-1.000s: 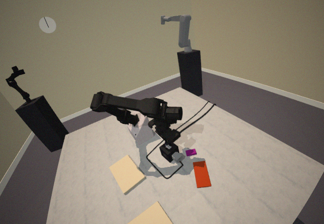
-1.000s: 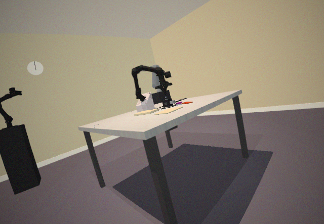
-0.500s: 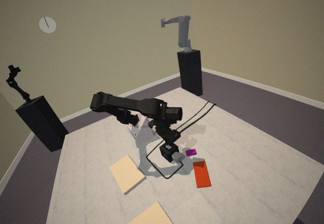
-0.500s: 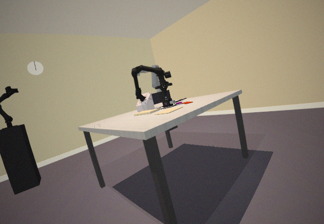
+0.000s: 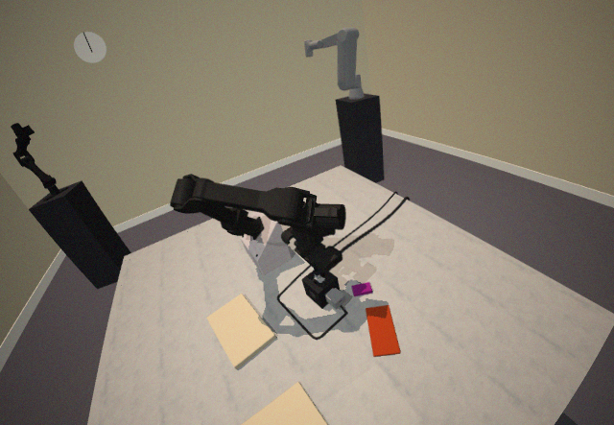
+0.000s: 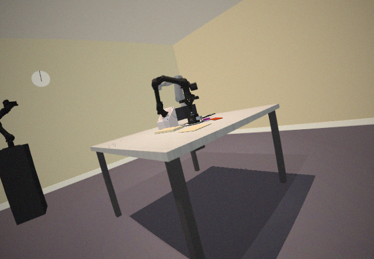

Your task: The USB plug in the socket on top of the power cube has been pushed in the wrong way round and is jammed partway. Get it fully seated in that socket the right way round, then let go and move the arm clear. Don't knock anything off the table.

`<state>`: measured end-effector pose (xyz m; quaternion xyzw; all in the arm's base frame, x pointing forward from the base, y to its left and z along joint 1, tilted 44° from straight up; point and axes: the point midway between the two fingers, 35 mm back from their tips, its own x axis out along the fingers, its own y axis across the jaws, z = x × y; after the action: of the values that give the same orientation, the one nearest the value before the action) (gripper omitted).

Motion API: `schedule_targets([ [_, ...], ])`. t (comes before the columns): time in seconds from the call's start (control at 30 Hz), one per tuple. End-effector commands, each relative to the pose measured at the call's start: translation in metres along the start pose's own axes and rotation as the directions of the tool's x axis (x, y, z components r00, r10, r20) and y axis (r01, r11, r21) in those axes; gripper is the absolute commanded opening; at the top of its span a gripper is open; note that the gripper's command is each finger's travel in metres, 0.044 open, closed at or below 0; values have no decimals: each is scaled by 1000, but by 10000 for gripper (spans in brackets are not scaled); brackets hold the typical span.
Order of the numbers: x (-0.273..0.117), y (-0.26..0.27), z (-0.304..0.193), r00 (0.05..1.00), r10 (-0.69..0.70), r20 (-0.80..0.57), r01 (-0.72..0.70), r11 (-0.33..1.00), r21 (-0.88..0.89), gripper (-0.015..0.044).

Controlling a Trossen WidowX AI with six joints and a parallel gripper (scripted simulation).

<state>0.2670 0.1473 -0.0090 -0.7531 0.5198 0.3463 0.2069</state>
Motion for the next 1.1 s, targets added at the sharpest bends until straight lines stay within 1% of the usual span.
schedule_targets([
  [0.0, 1, 0, 1, 1000, 2, 7, -2, 1000, -2, 0],
  [1.07, 4, 1, 3, 1000, 1, 28, -1, 1000, 3, 0],
])
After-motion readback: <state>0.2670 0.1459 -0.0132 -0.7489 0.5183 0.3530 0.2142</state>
